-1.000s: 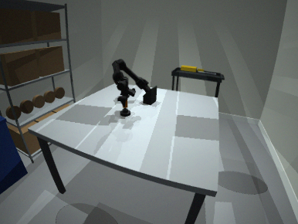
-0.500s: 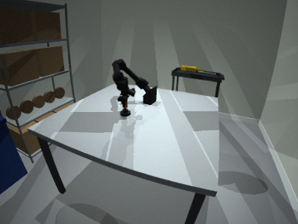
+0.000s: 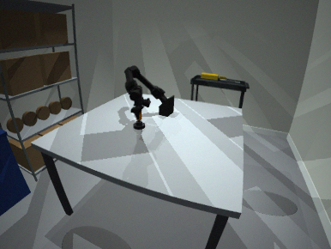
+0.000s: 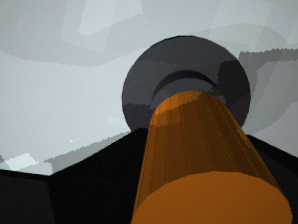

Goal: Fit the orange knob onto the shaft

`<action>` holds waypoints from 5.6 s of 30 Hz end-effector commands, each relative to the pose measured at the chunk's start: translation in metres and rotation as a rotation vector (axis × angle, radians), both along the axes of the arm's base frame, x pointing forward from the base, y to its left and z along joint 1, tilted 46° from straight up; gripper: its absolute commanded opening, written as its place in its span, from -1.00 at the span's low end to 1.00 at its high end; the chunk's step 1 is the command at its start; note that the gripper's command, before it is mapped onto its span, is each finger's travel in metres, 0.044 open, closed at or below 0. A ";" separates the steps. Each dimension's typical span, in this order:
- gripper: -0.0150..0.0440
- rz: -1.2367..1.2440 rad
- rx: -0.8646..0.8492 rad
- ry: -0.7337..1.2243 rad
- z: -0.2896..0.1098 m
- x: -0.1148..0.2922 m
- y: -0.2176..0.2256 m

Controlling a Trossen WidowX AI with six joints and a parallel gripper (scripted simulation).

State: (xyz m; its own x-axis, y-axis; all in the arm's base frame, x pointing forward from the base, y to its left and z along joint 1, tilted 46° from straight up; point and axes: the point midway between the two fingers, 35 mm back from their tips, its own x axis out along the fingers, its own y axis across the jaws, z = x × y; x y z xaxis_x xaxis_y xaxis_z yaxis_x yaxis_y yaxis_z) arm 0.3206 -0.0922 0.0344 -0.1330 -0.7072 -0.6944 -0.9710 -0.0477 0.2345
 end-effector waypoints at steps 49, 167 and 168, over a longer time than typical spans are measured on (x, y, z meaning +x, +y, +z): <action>-0.49 0.266 0.050 0.268 0.002 0.002 0.004; -0.49 0.619 0.117 0.628 -0.001 0.001 -0.001; -0.49 0.619 0.117 0.628 -0.001 0.001 -0.001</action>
State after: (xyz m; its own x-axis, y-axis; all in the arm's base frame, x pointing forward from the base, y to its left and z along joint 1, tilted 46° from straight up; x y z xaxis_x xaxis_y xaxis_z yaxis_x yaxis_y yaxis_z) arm 0.3208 -0.0925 0.0338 -0.1330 -0.7067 -0.6949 -0.4624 -0.5760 0.6742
